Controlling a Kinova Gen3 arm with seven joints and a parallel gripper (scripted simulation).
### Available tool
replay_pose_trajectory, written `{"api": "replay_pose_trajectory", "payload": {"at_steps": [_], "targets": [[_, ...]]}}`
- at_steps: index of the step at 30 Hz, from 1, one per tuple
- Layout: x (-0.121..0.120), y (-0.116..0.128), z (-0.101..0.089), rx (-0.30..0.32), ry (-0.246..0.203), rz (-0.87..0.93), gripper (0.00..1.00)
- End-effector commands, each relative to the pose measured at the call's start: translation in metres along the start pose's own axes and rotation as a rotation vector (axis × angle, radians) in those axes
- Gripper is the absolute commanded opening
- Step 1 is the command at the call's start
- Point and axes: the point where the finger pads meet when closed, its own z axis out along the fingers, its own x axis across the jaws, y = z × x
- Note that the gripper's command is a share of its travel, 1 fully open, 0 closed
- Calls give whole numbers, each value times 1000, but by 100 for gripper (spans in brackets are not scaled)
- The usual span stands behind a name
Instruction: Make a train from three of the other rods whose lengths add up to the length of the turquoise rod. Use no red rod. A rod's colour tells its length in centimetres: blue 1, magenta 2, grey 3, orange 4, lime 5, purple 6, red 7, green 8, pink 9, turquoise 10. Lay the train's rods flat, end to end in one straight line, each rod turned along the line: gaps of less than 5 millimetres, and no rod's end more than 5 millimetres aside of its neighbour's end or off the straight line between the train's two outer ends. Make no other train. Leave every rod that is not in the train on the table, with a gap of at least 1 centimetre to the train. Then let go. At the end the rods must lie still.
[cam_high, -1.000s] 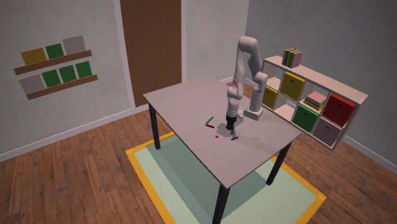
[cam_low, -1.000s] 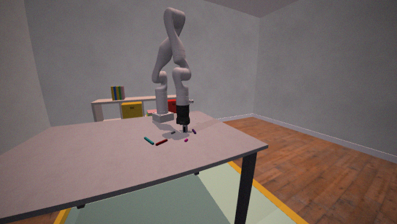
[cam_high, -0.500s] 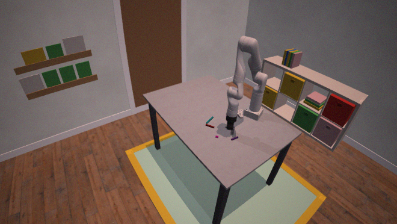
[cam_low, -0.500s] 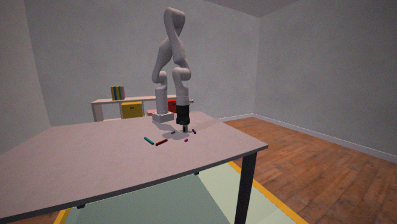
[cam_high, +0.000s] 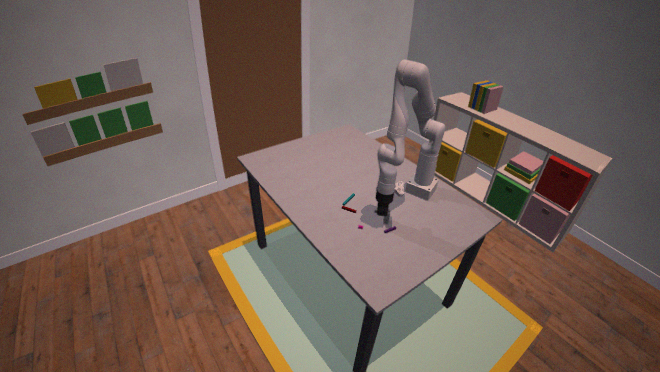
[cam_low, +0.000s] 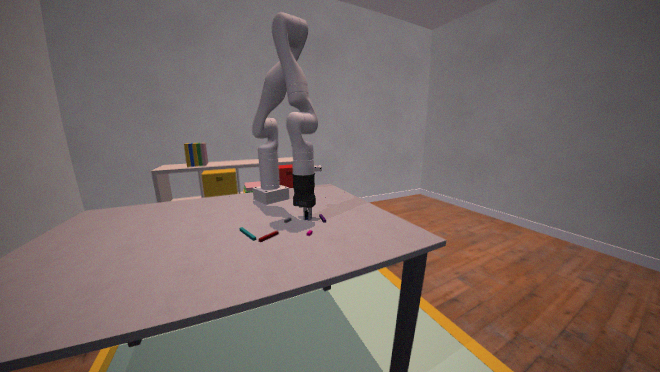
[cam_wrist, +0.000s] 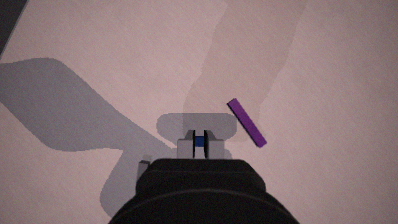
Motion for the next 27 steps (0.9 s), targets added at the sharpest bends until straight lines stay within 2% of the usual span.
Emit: {"api": "replay_pose_trajectory", "payload": {"at_steps": [1, 2, 3, 5, 6, 8, 9, 21, 27], "targets": [[-1, 2, 1, -5, 2, -8, 36], [-1, 2, 1, -5, 2, -8, 36], [-1, 2, 1, -5, 2, -8, 42], [-1, 2, 1, -5, 2, -8, 42], [-1, 2, 1, -5, 2, -8, 48], [-1, 2, 1, -5, 2, -8, 48], [-1, 2, 1, -5, 2, -8, 54], [-1, 1, 0, -4, 1, -8, 54], [-1, 0, -13, -1, 2, -8, 54]]}}
